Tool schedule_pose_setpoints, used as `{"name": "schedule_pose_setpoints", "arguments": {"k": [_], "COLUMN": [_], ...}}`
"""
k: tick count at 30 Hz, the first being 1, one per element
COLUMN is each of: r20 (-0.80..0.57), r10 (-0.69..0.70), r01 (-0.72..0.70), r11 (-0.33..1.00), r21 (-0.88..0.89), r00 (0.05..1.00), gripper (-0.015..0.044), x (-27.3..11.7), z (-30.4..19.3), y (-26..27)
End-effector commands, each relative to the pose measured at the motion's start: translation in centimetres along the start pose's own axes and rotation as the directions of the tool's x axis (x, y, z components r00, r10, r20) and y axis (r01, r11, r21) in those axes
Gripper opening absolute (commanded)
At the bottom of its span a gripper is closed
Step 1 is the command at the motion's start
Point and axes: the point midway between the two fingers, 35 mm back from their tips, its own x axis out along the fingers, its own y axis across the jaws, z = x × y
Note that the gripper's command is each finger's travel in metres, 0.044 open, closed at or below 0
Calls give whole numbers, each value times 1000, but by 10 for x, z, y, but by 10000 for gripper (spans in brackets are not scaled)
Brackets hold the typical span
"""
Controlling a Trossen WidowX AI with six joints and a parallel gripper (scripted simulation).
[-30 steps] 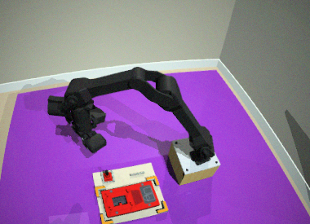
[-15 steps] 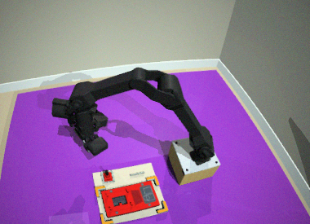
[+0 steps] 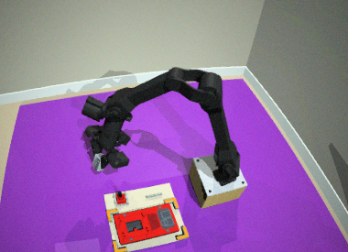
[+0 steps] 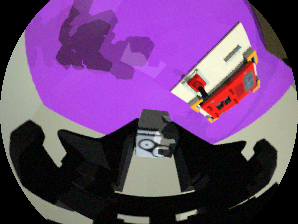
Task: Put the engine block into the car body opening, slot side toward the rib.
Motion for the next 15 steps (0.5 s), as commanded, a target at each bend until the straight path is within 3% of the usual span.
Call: {"name": "schedule_pose_setpoints", "arguments": {"k": [1, 5, 15], "r20": [-120, -229, -234], "r10": [-1, 0, 0], "r01": [0, -5, -5], "r11": [1000, 1000, 1000], "r21": [-10, -18, -19], "r00": [993, 973, 972], "gripper": [0, 0, 0], "x": [-2, -4, 17], "z": [4, 8, 20], "y": [-1, -3, -1]}}
